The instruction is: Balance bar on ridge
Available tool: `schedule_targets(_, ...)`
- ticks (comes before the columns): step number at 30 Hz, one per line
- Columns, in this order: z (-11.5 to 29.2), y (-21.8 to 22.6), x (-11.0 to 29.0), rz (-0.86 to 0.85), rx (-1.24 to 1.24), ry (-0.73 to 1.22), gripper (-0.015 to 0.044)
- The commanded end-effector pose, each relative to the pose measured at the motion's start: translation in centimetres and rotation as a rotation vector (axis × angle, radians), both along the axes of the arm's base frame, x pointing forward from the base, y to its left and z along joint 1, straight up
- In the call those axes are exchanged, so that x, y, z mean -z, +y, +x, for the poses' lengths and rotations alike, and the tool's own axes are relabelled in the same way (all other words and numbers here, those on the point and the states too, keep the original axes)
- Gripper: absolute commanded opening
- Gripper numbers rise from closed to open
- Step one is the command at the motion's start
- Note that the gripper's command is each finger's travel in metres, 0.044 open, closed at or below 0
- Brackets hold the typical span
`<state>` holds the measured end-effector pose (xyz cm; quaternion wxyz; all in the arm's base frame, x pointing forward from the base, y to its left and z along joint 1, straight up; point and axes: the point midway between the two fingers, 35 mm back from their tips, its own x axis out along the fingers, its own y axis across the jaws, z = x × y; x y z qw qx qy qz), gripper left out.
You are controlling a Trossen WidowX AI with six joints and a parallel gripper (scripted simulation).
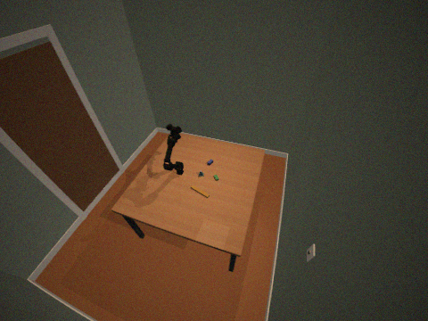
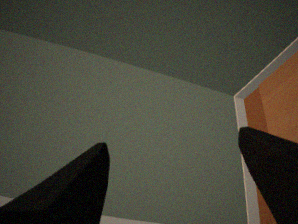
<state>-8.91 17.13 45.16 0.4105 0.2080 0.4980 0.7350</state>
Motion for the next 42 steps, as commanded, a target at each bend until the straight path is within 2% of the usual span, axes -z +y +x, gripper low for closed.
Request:
schedule_targets(1,1.2,1.5,0.7,-0.019,0.069,-0.034,0.0315)
schedule_targets(22,9.9,7.3,4.7,-0.154,0.415,-0.200,0.0315)
schedule_targets(42,19.9,8.4,8.9,-0.346,0.695,-0.318,0.0315)
